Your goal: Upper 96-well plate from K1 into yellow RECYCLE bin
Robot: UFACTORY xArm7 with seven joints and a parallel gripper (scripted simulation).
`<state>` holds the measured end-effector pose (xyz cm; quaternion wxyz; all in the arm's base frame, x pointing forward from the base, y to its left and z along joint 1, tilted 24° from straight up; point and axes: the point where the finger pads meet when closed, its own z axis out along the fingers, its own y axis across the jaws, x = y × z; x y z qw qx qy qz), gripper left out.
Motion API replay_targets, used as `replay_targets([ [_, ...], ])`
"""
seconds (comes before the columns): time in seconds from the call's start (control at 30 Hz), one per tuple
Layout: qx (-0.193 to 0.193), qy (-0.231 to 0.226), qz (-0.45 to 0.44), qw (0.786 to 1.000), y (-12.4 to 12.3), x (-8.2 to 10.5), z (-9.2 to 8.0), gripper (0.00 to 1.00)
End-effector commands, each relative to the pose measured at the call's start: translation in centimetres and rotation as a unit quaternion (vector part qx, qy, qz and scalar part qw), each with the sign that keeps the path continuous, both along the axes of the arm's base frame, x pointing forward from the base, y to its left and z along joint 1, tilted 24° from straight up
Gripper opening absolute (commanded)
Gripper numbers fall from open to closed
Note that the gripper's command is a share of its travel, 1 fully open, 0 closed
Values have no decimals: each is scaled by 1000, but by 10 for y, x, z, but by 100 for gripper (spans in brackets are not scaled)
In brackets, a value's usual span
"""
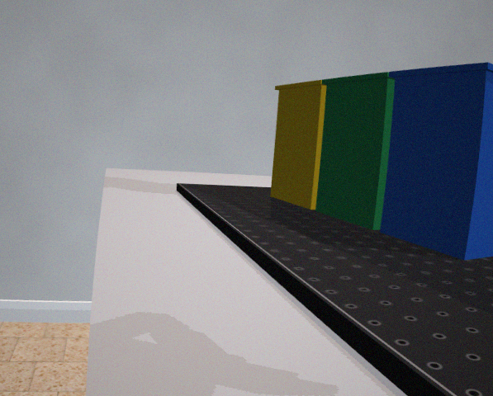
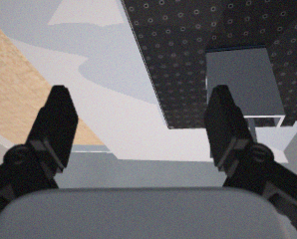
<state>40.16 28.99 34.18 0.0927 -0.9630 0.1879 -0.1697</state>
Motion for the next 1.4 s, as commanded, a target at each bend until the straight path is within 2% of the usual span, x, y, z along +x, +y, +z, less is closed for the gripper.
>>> replay_targets([
  [0.0,1,-2,4,1000,3,-17,4,100],
  [0.03,1,-2,4,1000,3,-17,4,100],
  [0.23,-7,-2,23,1000,5,-47,4,100],
  [0.33,-7,-2,23,1000,5,-50,4,100],
  [0.53,-19,-3,40,999,5,-79,0,100],
  [0.6,-19,-3,40,999,5,-79,0,100],
  [0.67,-33,-5,54,998,4,-89,-2,100],
  [0.8,-33,-5,54,998,2,-108,-7,100],
  [0.87,-33,-5,54,998,2,-109,-7,100],
  [0.93,-50,-8,66,997,0,-118,-11,100],
  [1.07,-50,-7,66,997,-4,-135,-17,100],
  [1.17,-50,-7,66,997,-4,-135,-17,100],
  [1.23,-69,-11,74,995,-6,-144,-22,100],
  [1.37,-69,-11,74,995,-11,-158,-30,100],
])
